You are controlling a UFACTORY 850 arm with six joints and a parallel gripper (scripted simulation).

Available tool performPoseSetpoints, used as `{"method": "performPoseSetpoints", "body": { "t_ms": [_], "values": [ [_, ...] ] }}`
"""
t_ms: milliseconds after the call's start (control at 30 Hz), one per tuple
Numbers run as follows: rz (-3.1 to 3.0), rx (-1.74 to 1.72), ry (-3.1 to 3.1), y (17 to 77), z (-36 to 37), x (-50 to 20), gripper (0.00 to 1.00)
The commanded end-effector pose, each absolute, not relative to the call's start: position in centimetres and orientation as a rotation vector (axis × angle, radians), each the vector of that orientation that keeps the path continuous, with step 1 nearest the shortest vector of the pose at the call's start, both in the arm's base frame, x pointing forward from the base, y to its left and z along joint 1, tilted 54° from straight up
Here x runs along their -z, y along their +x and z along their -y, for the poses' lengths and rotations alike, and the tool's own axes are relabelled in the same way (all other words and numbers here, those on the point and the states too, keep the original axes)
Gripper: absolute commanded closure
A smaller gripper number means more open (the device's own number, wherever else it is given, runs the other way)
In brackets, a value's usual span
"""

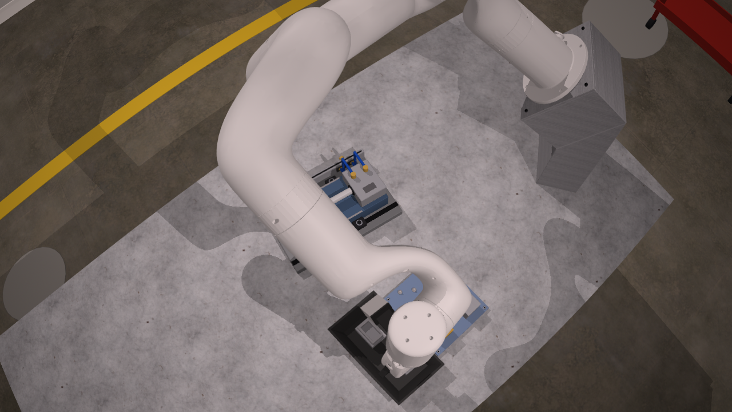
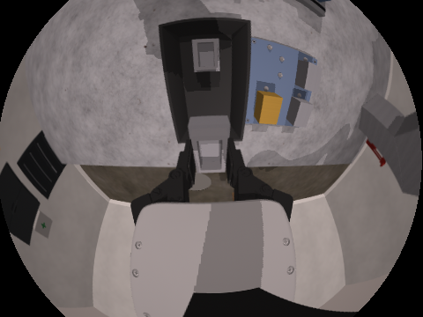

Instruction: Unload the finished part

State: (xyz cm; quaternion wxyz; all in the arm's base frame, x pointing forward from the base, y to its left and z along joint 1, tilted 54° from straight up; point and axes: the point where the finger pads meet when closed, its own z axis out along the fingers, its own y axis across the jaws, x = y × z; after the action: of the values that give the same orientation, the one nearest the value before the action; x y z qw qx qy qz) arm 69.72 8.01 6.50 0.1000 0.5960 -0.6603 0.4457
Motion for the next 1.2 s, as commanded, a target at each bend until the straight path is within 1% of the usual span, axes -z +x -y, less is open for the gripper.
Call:
{"method": "performPoseSetpoints", "body": {
  "t_ms": [0,1167],
  "values": [
    [1.952,-1.319,1.763,69.7,-8.1,-6.5,1.0],
    [1.953,-1.319,1.763,70.9,-6.0,-4.8,1.0]
  ]
}}
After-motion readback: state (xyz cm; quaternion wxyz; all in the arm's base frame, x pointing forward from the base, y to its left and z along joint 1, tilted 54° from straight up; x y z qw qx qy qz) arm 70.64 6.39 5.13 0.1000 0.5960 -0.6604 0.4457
